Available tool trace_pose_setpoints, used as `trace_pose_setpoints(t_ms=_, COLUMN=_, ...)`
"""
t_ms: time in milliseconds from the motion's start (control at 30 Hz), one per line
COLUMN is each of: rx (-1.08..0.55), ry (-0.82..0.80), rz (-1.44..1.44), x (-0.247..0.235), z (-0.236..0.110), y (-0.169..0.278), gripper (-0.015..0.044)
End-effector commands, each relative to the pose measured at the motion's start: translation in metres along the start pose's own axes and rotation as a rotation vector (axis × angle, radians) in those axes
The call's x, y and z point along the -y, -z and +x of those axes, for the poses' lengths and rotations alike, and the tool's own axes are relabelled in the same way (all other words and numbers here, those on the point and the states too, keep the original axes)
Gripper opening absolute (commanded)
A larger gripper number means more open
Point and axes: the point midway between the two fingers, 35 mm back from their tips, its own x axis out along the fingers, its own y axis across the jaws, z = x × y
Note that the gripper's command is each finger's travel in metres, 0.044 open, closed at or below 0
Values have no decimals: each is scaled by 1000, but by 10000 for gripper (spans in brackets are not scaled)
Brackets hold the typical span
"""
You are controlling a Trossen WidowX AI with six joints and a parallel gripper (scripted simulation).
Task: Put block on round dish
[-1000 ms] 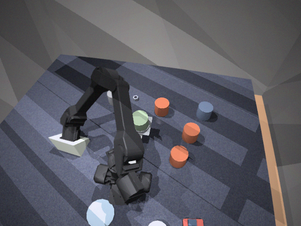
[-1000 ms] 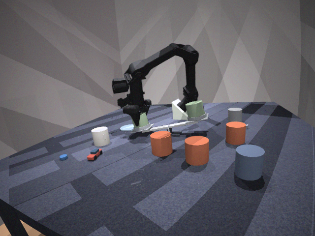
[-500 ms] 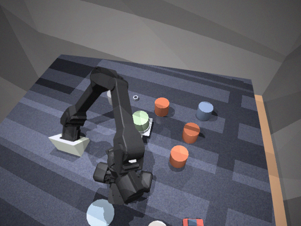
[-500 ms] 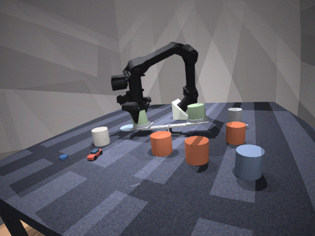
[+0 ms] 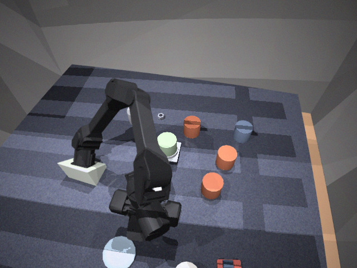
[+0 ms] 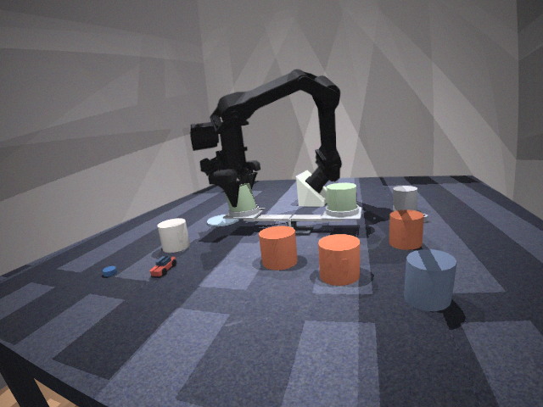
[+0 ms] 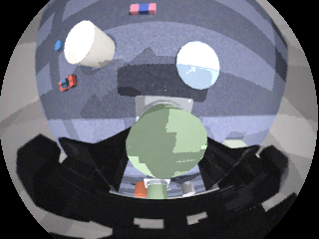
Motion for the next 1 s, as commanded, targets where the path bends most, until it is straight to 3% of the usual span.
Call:
trace_pose_setpoints(t_ms=0, rx=17, ry=-14, rz=-8, x=-3, z=-9, y=-5, gripper=0)
trace_pose_setpoints(t_ms=967, rx=16, ry=-19, rz=13, x=-3, z=-47, y=-5, gripper=0)
